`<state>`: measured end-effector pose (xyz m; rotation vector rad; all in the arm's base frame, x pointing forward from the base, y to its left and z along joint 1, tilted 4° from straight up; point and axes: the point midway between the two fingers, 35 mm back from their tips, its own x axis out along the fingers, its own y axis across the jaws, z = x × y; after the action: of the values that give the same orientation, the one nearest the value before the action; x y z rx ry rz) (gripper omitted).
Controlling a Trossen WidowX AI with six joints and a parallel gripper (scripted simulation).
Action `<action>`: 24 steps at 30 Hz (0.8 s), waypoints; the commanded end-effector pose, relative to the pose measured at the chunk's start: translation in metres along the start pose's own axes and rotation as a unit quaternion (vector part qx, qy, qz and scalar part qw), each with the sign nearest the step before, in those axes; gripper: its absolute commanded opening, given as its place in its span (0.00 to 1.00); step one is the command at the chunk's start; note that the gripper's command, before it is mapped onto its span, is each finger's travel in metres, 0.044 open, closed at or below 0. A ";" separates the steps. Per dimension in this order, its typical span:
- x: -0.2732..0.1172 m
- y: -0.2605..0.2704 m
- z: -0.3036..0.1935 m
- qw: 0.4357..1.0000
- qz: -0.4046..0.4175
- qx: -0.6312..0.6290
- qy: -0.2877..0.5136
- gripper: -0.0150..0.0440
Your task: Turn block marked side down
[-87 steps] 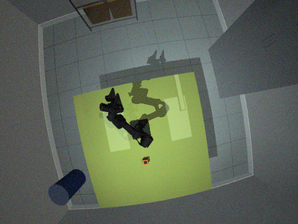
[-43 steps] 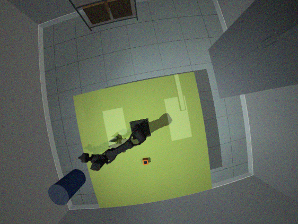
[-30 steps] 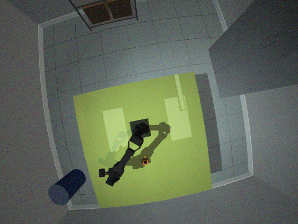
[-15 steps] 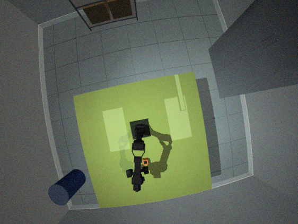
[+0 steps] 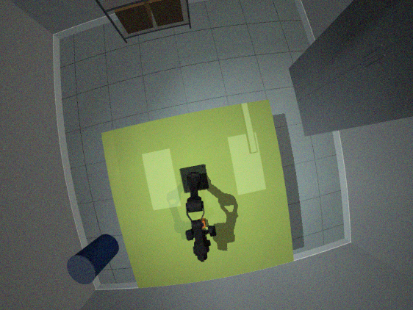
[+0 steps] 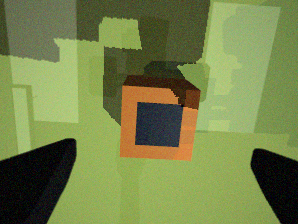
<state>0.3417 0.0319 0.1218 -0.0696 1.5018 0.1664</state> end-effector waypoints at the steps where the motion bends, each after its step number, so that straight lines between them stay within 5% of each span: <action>1: 0.008 0.001 -0.002 1.000 0.004 0.002 0.004 1.00; 24: 0.047 0.001 0.000 1.000 0.004 0.002 0.004 1.00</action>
<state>0.3463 0.0349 0.0824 -0.0691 1.5000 0.1672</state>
